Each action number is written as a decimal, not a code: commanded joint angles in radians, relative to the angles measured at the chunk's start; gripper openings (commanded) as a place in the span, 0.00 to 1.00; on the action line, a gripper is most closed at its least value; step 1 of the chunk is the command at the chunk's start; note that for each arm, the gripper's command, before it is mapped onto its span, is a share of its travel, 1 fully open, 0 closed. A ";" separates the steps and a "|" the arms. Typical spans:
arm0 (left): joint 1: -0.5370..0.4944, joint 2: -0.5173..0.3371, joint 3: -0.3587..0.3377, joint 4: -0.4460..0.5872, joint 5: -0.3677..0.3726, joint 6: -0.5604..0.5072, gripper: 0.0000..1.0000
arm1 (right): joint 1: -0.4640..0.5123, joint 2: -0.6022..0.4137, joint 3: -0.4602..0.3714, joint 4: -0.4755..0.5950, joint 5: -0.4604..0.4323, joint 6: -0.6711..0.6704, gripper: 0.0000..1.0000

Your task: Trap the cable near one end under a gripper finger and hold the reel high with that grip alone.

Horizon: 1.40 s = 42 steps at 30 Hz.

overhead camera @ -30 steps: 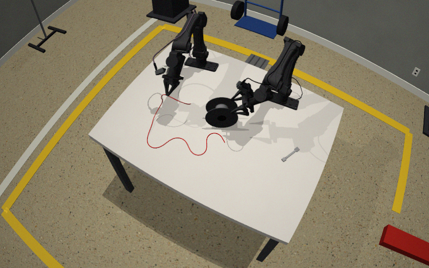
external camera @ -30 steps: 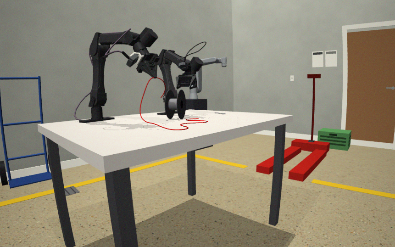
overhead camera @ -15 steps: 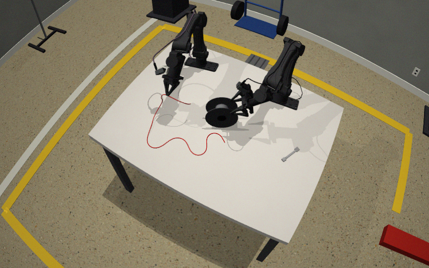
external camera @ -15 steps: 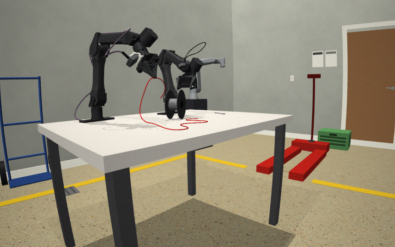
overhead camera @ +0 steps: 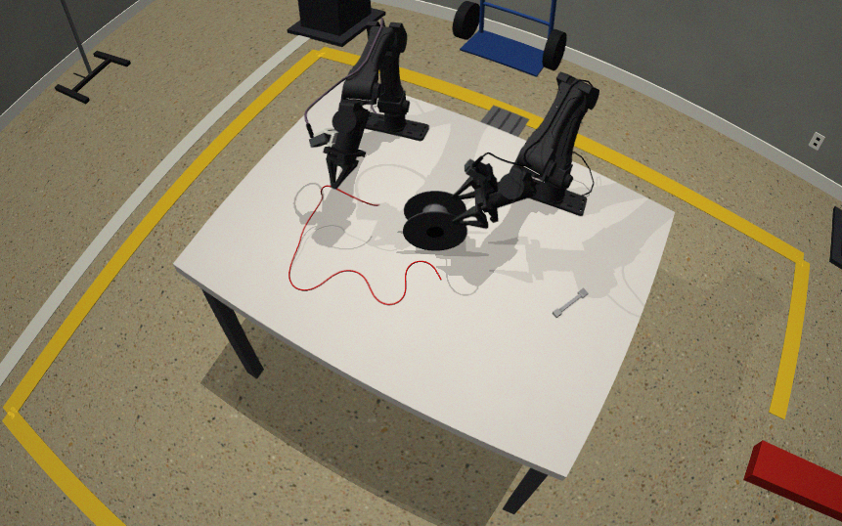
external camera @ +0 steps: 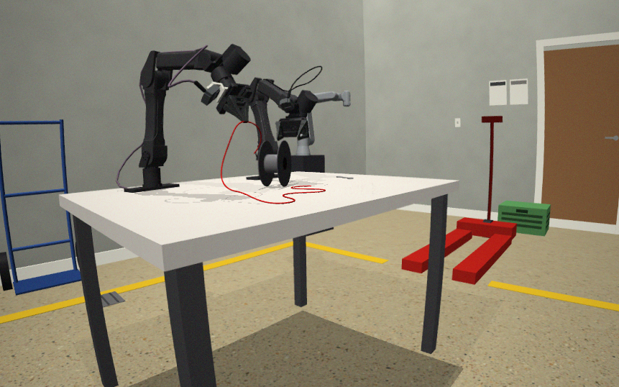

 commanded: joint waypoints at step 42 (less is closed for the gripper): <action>-0.008 -0.020 0.020 -0.017 0.015 -0.010 0.75 | 0.215 -0.068 -0.030 -0.045 0.145 0.175 0.00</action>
